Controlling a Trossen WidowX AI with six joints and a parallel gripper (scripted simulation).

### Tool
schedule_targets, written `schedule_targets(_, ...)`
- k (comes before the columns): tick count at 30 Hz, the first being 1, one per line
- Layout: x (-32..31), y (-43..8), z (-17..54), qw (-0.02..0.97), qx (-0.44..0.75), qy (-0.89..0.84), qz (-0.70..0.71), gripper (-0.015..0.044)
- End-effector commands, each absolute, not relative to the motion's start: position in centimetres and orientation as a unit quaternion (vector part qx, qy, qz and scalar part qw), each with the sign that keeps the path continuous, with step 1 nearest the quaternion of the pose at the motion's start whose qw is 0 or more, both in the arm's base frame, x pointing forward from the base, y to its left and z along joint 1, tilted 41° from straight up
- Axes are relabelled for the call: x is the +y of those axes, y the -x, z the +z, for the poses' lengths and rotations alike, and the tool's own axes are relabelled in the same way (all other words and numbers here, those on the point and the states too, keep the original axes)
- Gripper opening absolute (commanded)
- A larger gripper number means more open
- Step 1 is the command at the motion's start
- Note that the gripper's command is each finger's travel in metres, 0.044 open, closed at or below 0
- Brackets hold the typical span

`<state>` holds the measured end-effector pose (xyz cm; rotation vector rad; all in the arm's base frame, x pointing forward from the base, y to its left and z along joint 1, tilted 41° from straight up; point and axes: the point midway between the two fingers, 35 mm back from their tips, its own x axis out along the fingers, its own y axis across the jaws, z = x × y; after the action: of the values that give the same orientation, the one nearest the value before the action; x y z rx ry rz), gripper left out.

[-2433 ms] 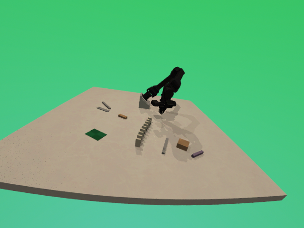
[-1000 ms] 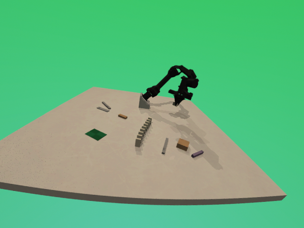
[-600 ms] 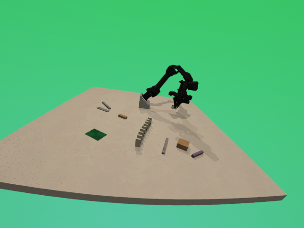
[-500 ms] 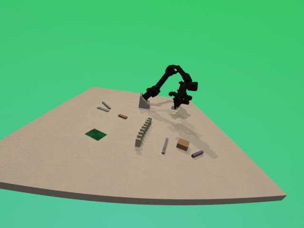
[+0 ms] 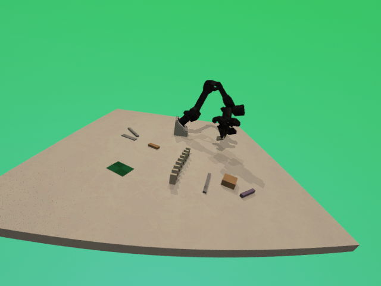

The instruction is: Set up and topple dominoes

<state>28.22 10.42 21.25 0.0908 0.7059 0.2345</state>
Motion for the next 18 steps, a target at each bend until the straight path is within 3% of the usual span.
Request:
schedule_targets(1,10.7,-28.2,21.2,0.942,0.314,-0.05,0.103,0.0026)
schedule_targets(18,11.4,-26.9,22.6,0.978,0.154,-0.128,0.066,0.0026)
